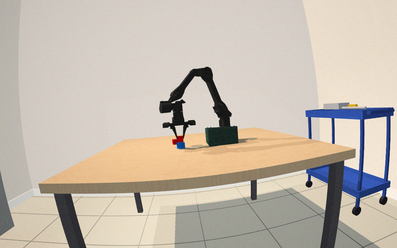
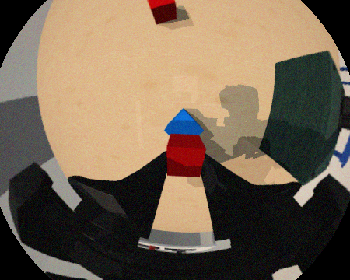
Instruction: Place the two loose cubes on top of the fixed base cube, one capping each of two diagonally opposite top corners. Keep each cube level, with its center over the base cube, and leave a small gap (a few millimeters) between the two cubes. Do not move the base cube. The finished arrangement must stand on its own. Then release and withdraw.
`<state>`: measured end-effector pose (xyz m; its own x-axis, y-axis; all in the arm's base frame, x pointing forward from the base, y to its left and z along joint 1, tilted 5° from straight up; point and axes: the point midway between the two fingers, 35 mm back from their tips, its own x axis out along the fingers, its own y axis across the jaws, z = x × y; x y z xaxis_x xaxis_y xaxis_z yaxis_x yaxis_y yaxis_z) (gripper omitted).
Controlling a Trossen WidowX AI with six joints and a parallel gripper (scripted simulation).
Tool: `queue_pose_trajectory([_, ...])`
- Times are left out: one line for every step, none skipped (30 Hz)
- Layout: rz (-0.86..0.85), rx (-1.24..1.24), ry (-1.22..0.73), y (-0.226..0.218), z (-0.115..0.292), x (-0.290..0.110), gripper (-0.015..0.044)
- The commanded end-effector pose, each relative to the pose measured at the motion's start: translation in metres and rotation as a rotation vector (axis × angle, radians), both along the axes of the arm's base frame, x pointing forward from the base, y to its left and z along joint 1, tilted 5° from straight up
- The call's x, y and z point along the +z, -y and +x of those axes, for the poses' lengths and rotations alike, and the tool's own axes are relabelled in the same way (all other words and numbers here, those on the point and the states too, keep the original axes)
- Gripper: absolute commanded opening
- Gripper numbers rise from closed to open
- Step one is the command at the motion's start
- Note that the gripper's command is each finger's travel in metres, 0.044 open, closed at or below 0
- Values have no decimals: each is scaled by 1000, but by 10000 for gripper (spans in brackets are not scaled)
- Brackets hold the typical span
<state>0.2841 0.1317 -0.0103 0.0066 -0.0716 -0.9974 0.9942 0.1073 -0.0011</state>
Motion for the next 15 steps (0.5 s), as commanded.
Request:
queue_pose_trajectory([4,-3,-3,0,0,-4,105])
queue_pose_trajectory([4,-3,-3,0,0,-4,105])
queue_pose_trajectory([4,-3,-3,0,0,-4,105])
queue_pose_trajectory([4,-3,-3,0,0,-4,105])
queue_pose_trajectory([4,-3,-3,0,0,-4,105])
queue_pose_trajectory([4,-3,-3,0,0,-4,105])
queue_pose_trajectory([4,-3,-3,0,0,-4,105])
queue_pose_trajectory([4,-2,-3,0,0,-5,105])
queue_pose_trajectory([4,-1,-3,0,0,-5,105])
queue_pose_trajectory([4,-1,-3,0,0,-6,105])
queue_pose_trajectory([4,-1,-3,0,0,-6,105])
queue_pose_trajectory([4,-1,-3,0,0,-6,105])
queue_pose_trajectory([4,-1,-3,0,0,-6,105])
queue_pose_trajectory([4,-1,-3,0,0,-6,105])
queue_pose_trajectory([4,-1,-3,0,0,-6,105])
